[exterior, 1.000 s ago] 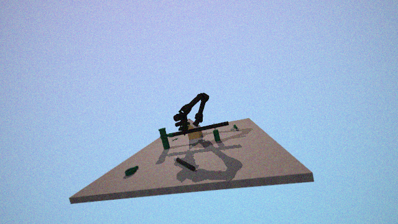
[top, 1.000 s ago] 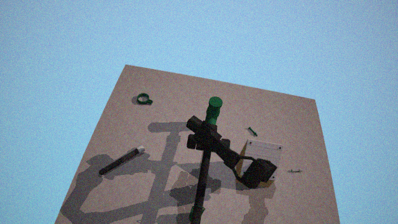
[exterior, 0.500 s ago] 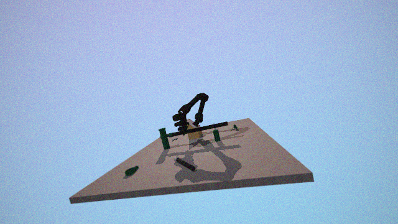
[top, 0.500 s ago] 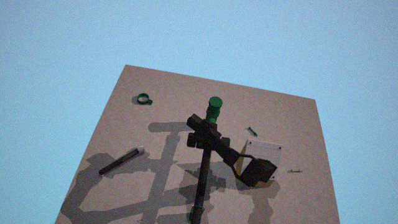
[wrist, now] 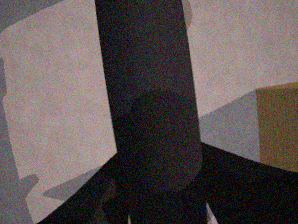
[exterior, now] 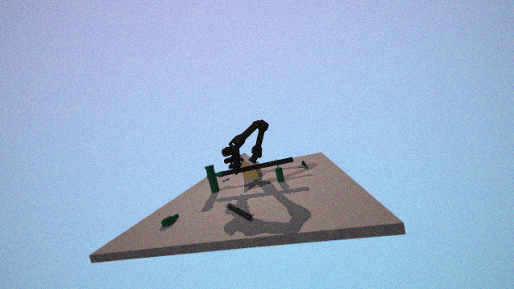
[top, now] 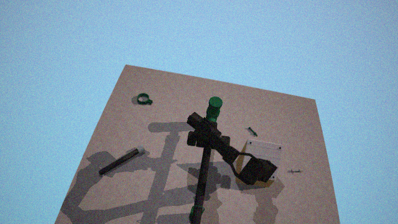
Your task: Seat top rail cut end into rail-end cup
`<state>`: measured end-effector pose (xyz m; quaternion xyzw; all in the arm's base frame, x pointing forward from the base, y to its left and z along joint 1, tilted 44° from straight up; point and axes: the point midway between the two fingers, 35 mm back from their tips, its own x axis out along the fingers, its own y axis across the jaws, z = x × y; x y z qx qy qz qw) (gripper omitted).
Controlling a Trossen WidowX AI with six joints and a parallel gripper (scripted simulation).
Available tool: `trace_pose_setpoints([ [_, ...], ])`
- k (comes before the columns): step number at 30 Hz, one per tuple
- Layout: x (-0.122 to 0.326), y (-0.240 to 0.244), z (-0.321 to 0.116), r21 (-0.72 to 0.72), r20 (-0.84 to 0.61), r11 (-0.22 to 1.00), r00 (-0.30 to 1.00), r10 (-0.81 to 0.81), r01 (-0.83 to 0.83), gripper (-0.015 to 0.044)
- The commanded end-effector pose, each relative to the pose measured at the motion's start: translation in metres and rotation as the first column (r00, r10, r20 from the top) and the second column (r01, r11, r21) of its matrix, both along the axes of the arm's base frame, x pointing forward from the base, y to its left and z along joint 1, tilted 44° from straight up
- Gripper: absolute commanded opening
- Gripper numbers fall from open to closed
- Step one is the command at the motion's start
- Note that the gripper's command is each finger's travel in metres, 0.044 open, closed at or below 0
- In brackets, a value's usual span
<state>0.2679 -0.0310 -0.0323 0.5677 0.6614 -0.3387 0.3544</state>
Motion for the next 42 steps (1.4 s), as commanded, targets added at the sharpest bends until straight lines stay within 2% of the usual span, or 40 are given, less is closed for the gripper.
trace_pose_setpoints([
  [1, 0.0059, -0.0101, 0.0007, -0.018, 0.02, 1.0, 1.0, -0.016, 0.017, 0.0],
  [30, 0.0002, -0.0068, -0.0066, -0.001, 0.002, 1.0, 1.0, -0.003, 0.003, 0.0],
  [42, 0.0006, -0.007, -0.0014, -0.001, 0.002, 1.0, 1.0, -0.003, 0.003, 0.0315],
])
